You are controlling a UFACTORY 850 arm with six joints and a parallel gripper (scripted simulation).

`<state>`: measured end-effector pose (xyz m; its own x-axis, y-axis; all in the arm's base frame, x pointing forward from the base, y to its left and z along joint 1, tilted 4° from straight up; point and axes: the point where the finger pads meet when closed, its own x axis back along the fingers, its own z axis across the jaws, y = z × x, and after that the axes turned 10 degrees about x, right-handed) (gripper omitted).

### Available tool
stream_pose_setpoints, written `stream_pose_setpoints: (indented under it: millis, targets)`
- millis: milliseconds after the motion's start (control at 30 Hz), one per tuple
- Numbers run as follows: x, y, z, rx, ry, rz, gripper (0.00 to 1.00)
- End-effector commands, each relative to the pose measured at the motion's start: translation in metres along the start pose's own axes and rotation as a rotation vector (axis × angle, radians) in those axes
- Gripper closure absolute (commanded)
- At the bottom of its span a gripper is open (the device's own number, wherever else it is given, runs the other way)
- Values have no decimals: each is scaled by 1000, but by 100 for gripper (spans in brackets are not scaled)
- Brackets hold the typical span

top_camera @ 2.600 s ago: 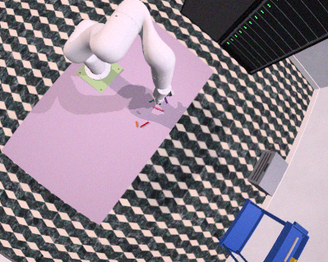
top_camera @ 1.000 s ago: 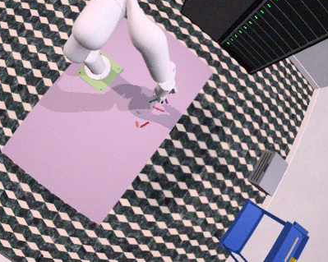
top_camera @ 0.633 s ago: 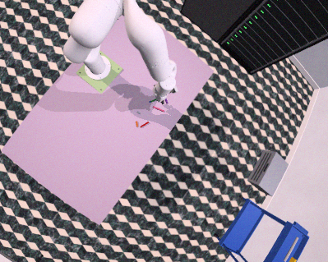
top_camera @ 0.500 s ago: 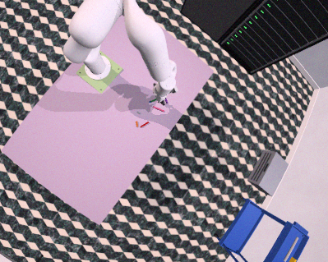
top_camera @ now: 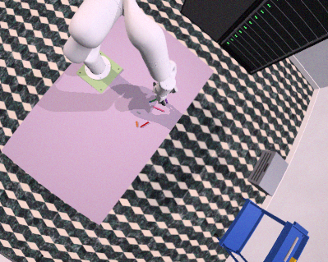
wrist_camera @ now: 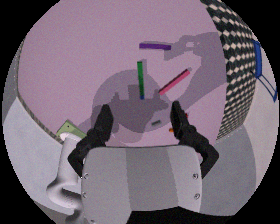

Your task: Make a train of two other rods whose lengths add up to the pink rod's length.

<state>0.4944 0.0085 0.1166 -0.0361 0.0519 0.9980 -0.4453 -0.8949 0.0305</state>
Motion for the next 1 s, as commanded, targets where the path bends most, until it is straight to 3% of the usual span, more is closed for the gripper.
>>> stream_pose_setpoints:
  millis: [0, 233, 633, 967]
  targets:
    - [1, 0, 1, 0, 2, 1, 0]
    - [11, 0, 1, 0, 2, 1, 0]
    - [70, 0, 1, 0, 2, 1, 0]
    - [88, 0, 1, 0, 2, 1, 0]
